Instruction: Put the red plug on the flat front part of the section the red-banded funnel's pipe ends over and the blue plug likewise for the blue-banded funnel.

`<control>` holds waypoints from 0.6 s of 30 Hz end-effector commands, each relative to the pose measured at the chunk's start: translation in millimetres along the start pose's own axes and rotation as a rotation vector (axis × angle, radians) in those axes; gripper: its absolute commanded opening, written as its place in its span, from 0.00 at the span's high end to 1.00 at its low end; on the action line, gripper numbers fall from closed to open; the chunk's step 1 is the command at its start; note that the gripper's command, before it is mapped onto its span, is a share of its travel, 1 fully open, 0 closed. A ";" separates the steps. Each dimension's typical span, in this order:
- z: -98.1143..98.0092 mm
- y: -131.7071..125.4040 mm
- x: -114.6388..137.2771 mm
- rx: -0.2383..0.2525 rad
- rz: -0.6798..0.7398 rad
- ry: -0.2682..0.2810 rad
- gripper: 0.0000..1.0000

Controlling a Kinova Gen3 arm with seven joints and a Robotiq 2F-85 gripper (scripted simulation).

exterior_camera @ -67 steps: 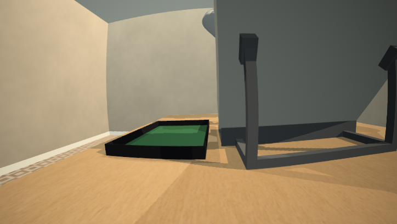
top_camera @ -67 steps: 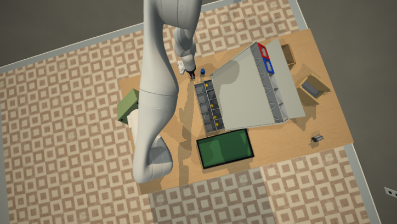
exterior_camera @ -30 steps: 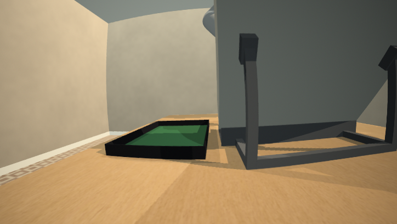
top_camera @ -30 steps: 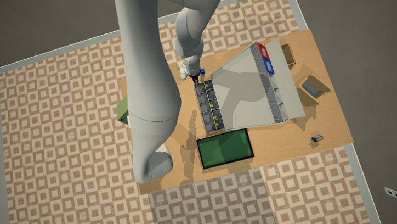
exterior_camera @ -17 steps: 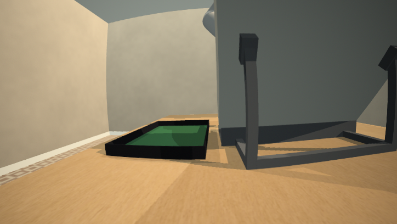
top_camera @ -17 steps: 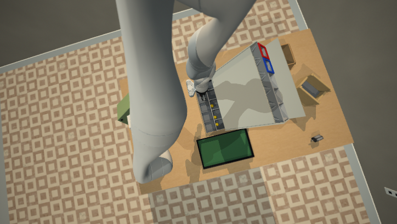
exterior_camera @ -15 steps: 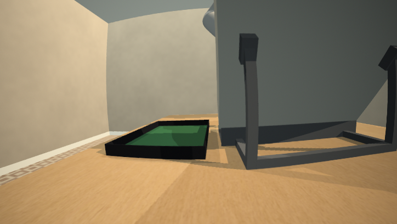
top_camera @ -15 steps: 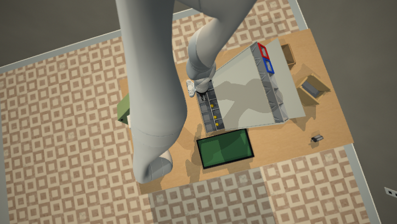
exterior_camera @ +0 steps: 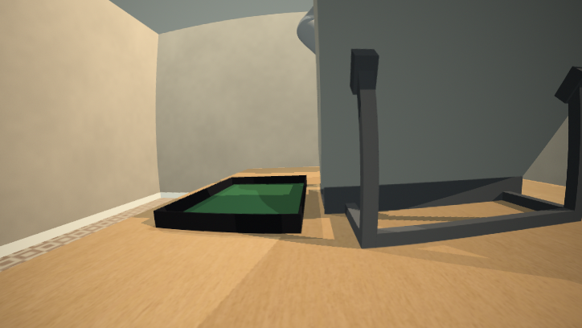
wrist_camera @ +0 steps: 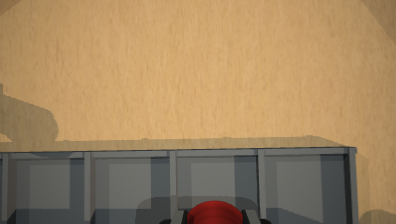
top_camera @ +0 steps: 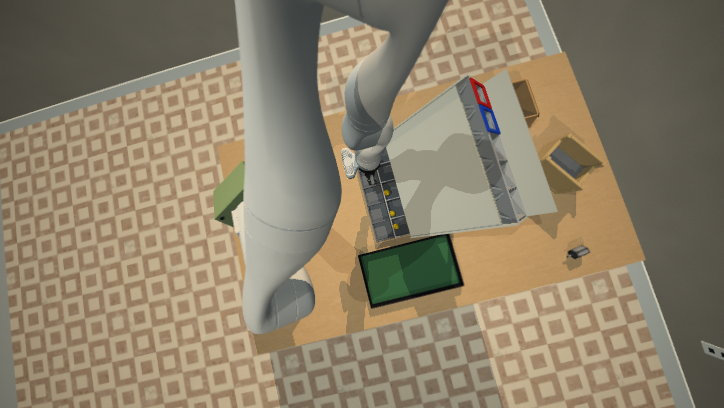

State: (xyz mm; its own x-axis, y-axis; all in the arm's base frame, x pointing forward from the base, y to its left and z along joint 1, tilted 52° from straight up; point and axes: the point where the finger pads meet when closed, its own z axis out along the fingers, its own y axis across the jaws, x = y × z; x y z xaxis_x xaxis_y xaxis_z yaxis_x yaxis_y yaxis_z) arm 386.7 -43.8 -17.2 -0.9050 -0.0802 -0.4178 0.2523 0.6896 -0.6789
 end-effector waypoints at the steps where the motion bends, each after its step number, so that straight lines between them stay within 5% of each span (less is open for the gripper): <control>1: 1.4 0.6 -0.3 -0.001 0.000 -0.001 1.00; 10: 1.4 0.6 -0.3 -0.001 0.000 -0.001 1.00; 11: 26.1 1.4 -0.5 -0.002 0.000 -0.002 1.00; 18: 26.1 1.4 -0.5 -0.002 0.000 -0.002 1.00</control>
State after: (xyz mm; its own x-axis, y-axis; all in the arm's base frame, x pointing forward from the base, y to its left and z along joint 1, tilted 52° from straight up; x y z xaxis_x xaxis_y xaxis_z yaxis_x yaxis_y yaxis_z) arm 396.5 -60.7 -33.0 -0.9041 -0.0801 -0.4197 0.2526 0.6920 -0.6762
